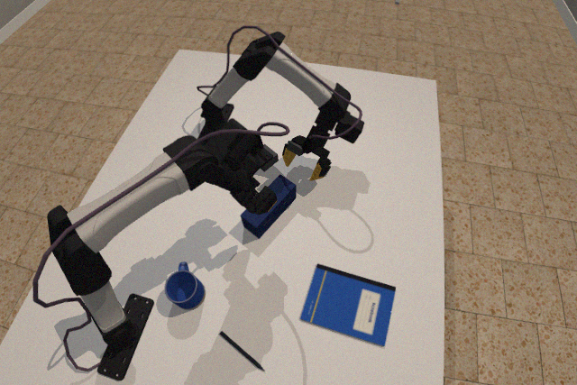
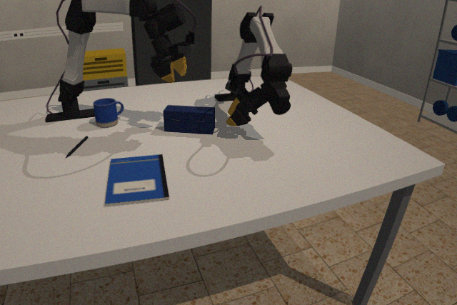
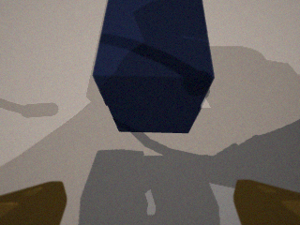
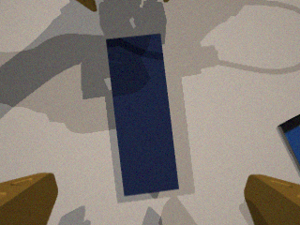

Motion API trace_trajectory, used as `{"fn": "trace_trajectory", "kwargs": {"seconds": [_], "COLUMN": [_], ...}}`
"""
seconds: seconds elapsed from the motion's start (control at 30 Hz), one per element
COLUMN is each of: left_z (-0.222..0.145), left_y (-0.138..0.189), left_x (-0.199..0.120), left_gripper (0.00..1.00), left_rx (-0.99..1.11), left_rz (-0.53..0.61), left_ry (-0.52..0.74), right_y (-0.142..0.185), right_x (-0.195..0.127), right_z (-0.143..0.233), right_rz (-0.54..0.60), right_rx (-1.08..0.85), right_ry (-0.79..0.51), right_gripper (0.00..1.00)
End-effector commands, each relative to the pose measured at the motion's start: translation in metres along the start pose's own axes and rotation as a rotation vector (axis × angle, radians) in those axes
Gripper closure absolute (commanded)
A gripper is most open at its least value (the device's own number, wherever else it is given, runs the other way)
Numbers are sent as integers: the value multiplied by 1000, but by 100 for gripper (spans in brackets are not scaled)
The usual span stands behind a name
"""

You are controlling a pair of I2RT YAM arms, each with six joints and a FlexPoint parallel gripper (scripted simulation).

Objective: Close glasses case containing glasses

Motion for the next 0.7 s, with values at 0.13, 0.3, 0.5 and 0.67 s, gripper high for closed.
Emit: {"fn": "trace_trajectory", "kwargs": {"seconds": [0.13,0.3,0.5,0.67], "left_z": [3,3,3,3], "left_y": [-2,-2,-2,-2], "left_x": [-5,-5,-5,-5], "left_gripper": [11,11,11,11], "left_rx": [20,20,20,20], "left_rz": [14,14,14,14], "left_ry": [0,0,0,0], "right_y": [-1,-1,0,0], "right_x": [1,1,-4,-4], "right_z": [5,5,5,5], "right_rz": [19,19,14,14], "right_rx": [-1,-1,-2,-2], "right_ry": [-23,-23,-24,-24], "right_gripper": [0,0,0,0]}}
Point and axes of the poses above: on each arm, the point where the finger pads meet when closed, its own x axis out along the fingers, its own z axis across the jaws, y = z × x, the point moved 2 cm from there along -x, back along the fingers, and after that the axes turned 14 degrees about x, right-handed, at the moved point
